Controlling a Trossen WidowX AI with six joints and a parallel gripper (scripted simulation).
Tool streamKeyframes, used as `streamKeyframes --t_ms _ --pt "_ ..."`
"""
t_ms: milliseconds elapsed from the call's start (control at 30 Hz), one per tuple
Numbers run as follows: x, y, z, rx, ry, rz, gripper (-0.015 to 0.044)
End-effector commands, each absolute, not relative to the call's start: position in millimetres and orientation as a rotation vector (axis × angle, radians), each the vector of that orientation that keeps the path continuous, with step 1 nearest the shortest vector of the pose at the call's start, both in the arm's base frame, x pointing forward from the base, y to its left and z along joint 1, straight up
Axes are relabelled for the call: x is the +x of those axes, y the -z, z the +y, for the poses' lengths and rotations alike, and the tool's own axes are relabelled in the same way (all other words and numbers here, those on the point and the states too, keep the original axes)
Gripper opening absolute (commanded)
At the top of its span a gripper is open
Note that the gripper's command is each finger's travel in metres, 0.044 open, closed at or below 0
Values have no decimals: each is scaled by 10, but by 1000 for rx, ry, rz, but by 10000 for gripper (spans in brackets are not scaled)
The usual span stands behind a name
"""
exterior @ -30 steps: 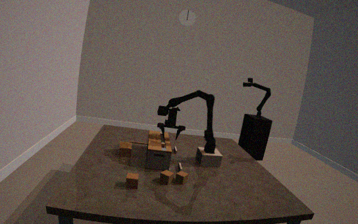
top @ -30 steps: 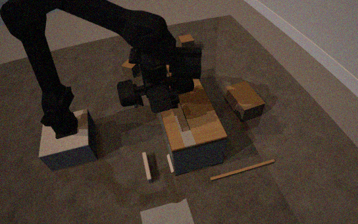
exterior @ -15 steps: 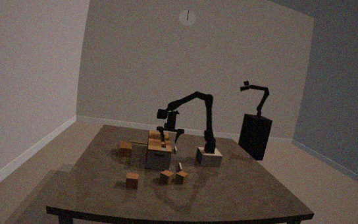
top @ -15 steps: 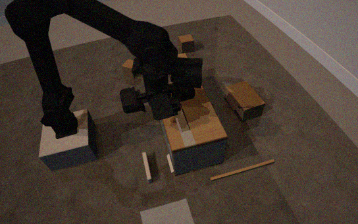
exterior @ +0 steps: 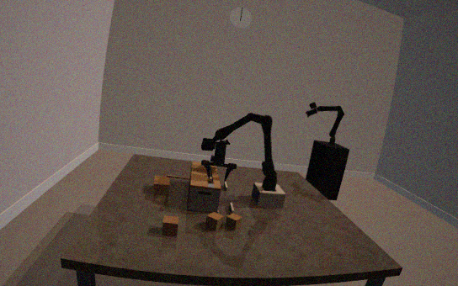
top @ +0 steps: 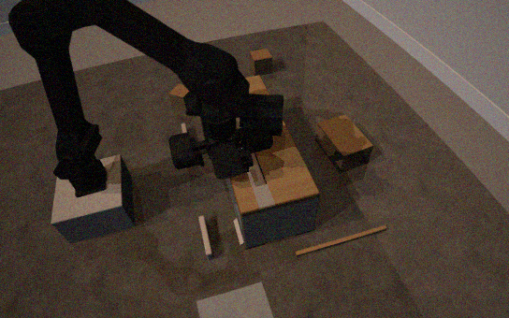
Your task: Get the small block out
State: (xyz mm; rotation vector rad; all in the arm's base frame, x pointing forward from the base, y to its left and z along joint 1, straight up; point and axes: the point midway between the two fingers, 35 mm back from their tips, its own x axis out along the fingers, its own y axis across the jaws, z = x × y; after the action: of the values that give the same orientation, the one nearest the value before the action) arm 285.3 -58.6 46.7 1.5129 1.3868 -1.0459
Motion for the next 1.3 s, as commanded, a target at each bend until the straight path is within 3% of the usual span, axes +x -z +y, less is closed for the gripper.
streamKeyframes --t_ms 0,1267 --pt "2858 -476 -588 1513 1044 1384 400" --pt "2905 -466 265 1520 1040 1393 400"
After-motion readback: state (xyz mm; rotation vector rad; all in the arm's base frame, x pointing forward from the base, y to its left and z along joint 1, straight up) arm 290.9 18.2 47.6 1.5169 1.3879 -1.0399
